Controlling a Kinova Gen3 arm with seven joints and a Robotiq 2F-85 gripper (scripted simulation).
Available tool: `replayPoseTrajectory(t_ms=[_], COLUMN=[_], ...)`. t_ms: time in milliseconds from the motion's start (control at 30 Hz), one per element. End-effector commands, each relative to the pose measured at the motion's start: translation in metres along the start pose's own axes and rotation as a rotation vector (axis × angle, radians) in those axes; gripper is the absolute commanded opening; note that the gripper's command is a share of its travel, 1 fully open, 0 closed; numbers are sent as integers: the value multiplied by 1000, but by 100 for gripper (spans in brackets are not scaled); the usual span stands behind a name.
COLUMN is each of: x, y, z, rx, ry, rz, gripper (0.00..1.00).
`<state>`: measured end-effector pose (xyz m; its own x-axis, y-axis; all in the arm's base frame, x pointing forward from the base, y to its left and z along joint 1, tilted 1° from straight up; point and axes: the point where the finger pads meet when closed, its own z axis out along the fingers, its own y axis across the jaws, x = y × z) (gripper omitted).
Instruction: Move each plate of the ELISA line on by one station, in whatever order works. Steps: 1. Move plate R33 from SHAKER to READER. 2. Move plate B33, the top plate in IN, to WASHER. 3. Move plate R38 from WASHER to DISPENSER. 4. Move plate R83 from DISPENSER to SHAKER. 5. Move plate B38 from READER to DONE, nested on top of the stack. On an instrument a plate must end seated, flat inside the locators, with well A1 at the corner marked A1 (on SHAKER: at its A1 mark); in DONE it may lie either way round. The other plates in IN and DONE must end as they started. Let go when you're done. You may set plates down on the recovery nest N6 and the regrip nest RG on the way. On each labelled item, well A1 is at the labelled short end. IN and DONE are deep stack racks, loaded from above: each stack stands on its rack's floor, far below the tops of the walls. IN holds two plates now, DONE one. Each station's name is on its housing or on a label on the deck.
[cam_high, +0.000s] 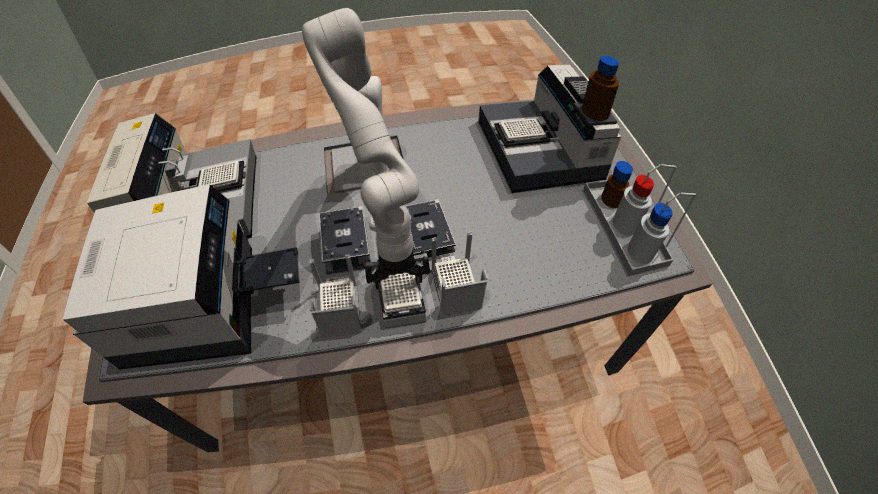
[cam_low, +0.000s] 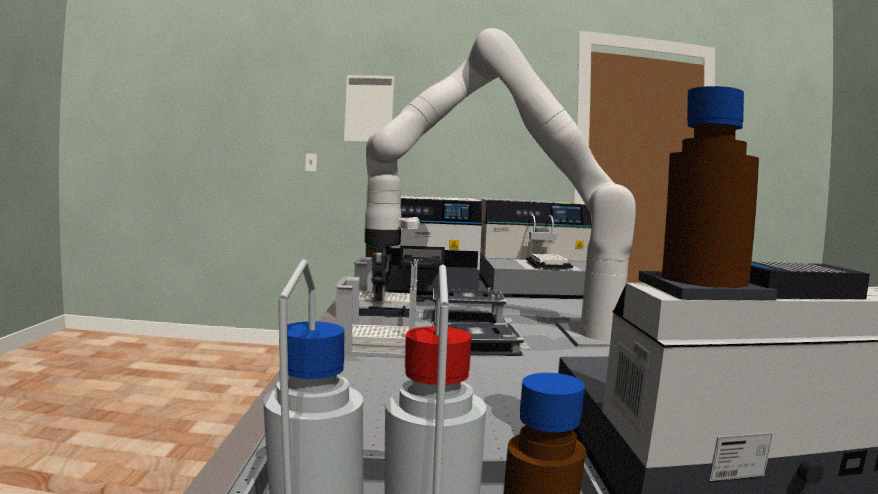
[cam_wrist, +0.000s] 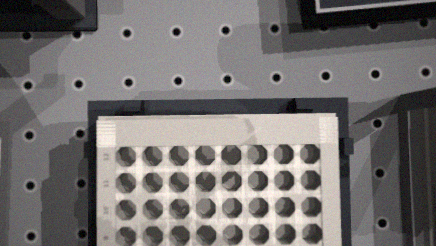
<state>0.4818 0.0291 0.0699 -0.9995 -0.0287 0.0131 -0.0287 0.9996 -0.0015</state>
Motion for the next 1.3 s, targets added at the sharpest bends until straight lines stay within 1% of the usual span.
replayPoseTrajectory(t_ms=[0,500,1267], x=[0,0,0], y=[0,1,0], z=[-4,-8,-7], rx=[-3,-4,-1], ry=[2,0,-1], rz=[-2,-2,0], gripper=[94,94,94])
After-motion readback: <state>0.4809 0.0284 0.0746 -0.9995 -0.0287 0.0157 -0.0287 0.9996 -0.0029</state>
